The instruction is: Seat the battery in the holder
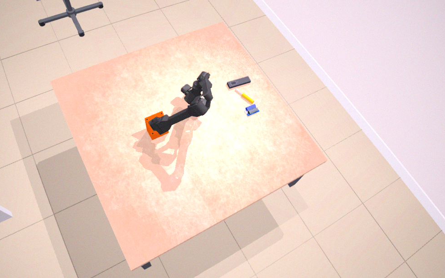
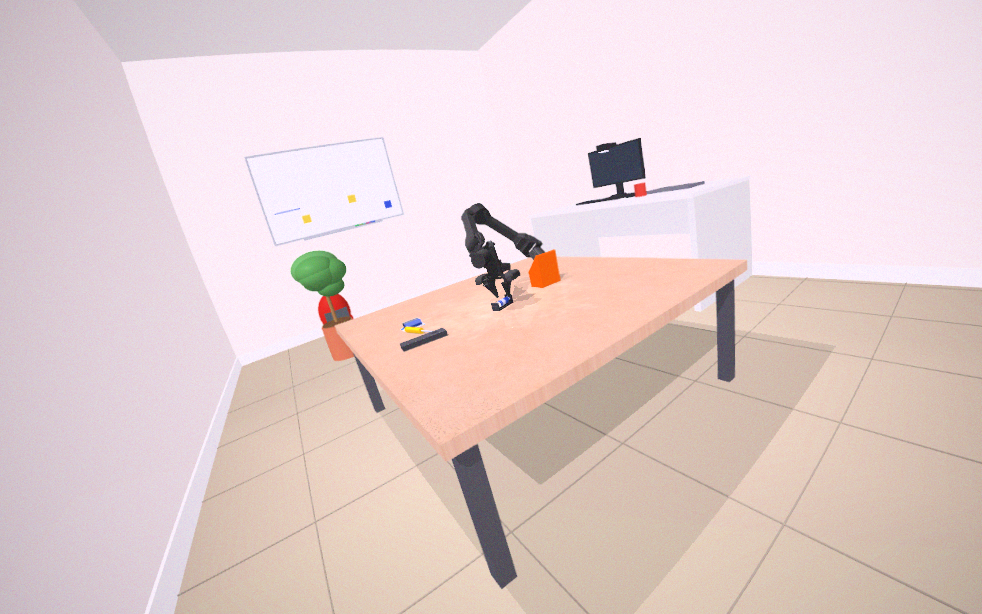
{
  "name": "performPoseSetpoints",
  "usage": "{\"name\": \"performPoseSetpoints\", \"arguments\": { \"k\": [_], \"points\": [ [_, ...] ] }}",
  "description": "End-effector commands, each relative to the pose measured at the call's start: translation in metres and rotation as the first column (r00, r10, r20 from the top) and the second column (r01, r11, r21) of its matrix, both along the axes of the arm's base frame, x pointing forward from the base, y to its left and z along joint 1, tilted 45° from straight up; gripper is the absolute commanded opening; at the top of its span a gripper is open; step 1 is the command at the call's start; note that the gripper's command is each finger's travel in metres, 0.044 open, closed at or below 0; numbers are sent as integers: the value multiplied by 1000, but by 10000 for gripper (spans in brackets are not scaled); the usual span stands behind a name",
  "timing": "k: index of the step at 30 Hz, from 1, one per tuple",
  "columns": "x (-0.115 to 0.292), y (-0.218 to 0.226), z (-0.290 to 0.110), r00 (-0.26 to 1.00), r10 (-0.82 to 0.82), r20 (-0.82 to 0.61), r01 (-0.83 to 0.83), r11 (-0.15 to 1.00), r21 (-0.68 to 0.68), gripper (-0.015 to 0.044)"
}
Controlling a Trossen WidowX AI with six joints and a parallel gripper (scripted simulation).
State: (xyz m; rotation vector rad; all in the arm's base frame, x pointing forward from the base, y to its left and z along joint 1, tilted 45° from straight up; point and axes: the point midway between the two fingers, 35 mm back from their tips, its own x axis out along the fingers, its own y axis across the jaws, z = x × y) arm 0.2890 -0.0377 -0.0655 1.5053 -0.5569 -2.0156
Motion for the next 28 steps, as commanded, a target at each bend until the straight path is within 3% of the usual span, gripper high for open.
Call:
{"name": "performPoseSetpoints", "arguments": {
  "k": [1, 5, 28],
  "points": [
    [10, 26, 24, 1000, 4, 26, -4, 1000, 9, 343],
    [11, 44, 44, 1000, 0, 28, -1, 1000, 9, 440],
    [11, 45, 43, 1000, 0, 29, -1, 1000, 9, 440]
  ]
}}
